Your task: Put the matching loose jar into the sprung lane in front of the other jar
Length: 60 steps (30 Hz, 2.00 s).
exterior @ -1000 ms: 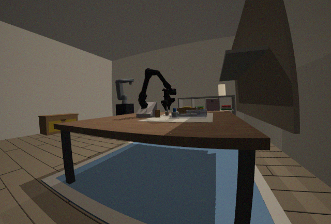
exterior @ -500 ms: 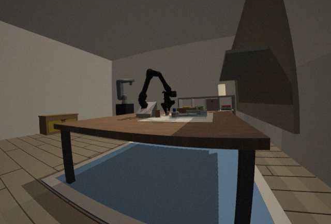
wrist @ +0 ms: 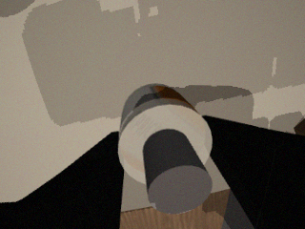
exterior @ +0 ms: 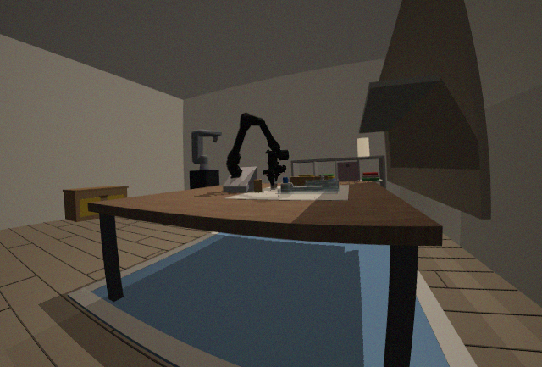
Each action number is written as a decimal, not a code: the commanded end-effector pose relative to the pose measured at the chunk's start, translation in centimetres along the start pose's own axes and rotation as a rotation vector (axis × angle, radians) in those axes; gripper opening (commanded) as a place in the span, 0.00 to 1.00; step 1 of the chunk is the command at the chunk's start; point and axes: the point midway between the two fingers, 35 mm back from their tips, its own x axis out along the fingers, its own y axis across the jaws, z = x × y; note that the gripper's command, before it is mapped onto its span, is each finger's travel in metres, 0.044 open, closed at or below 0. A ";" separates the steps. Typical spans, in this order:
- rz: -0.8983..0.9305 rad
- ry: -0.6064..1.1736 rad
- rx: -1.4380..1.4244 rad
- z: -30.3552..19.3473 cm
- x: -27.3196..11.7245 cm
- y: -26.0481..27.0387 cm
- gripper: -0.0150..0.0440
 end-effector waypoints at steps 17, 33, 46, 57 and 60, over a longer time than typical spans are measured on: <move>0.004 -0.001 -0.005 -0.6 -9.5 0.3 0.25; 0.022 -0.004 -0.024 2.0 -9.8 -2.2 0.25; 0.023 -0.011 -0.047 6.2 -7.7 -7.5 0.25; -0.006 -0.005 -0.059 8.5 -5.4 -13.0 0.25; -0.009 -0.004 -0.059 8.6 -5.3 -13.3 0.25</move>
